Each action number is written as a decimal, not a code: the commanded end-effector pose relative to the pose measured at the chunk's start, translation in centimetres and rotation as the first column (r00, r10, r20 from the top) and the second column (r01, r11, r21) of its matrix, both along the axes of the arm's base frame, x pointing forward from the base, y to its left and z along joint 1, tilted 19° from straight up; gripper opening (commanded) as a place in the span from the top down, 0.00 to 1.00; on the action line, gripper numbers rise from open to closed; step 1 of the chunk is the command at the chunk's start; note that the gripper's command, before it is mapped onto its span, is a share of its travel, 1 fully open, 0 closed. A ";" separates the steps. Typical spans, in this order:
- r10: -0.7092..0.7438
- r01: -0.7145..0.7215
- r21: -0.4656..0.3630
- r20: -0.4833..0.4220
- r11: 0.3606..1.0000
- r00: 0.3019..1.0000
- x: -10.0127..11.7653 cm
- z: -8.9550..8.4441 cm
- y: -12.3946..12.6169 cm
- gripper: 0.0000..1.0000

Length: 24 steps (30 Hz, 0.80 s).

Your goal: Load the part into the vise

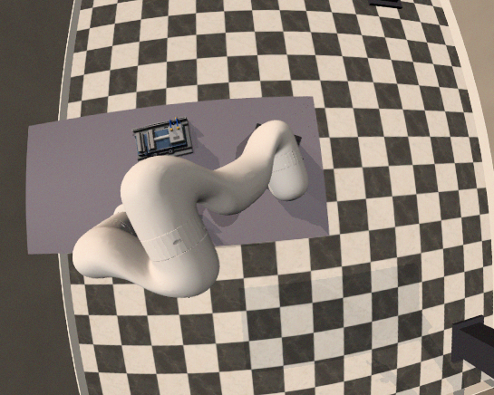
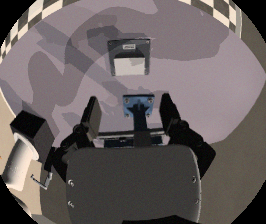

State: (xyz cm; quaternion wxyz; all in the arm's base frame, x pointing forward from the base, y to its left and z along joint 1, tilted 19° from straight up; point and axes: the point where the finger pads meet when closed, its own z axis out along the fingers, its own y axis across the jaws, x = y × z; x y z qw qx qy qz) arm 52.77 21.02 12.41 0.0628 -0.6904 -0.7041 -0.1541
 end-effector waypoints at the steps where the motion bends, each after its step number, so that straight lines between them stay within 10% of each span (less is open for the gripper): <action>1: 0.000 0.000 0.002 0.002 1.000 1.000 0.2 -0.8 0.3 0.11; 24: 0.000 0.000 0.002 0.002 1.000 1.000 0.8 -5.4 1.8 0.11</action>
